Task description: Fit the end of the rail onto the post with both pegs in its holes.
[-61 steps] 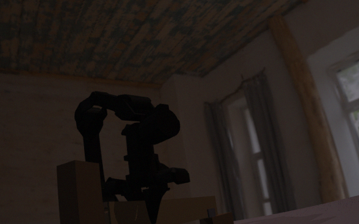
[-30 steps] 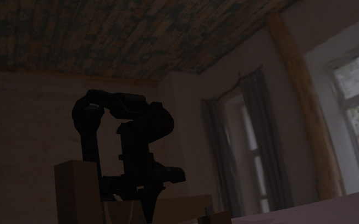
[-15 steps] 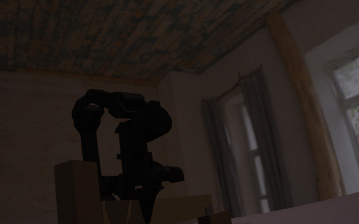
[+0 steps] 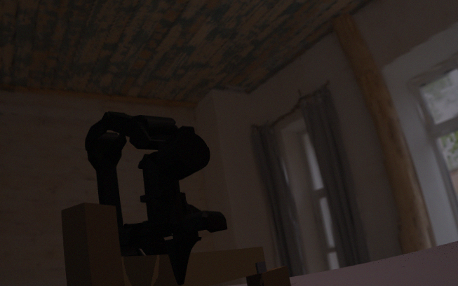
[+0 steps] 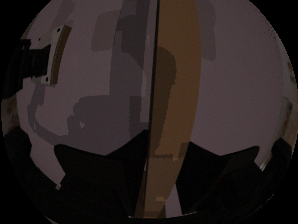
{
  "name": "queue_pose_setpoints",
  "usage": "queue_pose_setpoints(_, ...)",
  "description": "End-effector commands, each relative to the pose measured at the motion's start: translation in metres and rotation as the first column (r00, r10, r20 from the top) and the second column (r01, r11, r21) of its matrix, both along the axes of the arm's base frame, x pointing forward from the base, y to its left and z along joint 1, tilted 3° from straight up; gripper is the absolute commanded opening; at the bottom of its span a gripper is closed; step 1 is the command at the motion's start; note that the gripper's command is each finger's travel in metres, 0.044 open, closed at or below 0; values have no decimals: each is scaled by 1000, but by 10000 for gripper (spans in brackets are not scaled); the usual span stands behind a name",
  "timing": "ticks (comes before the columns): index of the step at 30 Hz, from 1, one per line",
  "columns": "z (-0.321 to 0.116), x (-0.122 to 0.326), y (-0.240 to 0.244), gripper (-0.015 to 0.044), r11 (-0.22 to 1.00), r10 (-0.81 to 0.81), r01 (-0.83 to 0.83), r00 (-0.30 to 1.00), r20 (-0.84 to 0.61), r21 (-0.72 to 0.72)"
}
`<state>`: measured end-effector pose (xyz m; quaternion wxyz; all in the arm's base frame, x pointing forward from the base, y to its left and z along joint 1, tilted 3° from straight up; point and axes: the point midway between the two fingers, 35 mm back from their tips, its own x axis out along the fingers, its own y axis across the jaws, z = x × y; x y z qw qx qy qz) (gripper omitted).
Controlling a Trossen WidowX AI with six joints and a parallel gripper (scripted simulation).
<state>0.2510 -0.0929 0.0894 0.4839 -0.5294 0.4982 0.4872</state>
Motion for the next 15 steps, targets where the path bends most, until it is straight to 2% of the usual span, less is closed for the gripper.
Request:
queue_pose_setpoints(1, 1, 2, -2, 0, 1000, 4, -4, 1000, 7, -3)
queue_pose_setpoints(15, 3, 2, -6, 0, 1000, 4, -4, 1000, 7, -3)
